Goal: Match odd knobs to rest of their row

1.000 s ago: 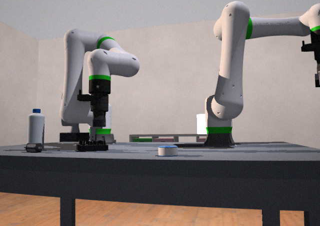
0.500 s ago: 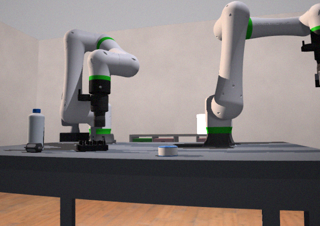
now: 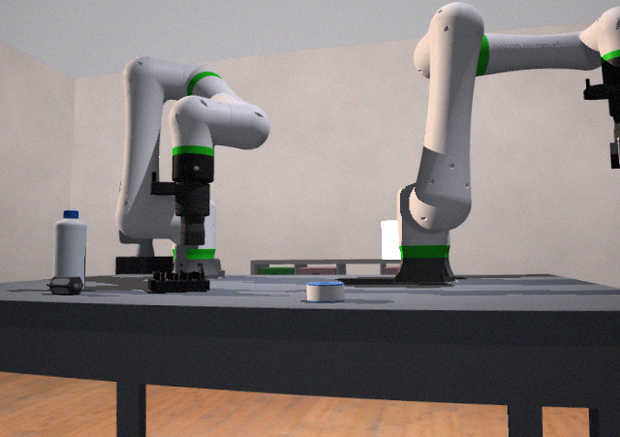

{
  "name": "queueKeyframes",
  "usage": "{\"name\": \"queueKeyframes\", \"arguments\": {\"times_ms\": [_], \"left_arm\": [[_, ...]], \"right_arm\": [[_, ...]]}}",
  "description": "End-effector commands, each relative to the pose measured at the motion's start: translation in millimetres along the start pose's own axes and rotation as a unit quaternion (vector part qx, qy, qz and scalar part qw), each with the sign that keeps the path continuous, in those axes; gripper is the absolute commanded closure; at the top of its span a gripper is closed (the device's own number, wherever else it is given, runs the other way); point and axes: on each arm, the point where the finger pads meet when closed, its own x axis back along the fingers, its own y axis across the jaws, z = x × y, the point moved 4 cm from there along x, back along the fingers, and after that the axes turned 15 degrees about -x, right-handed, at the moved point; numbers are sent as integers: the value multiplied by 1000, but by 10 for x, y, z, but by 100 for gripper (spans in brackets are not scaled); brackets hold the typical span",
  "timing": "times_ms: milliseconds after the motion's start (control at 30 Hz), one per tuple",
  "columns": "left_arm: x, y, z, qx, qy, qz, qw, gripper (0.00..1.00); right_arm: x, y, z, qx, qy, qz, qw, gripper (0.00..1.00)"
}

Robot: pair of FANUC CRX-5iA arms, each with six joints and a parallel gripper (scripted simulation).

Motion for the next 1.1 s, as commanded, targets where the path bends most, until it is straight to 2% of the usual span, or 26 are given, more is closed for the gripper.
{"name": "queueKeyframes", "arguments": {"times_ms": [0,267,300,900,1067], "left_arm": [[8,-1,-2,0,-1,0,1000,0],[8,-1,-2,0,-1,0,1000,0],[8,-1,-2,0,-1,0,1000,0],[8,-1,-2,0,-1,0,1000,0],[8,-1,-2,0,-1,0,1000,0]], "right_arm": [[6,-5,0,0,0,1,1000,70],[6,-5,0,1,0,1,1000,70],[6,-5,0,1,0,1,1000,54],[13,-5,0,1,0,1,1000,54],[171,-5,0,1,0,1,1000,54]]}}
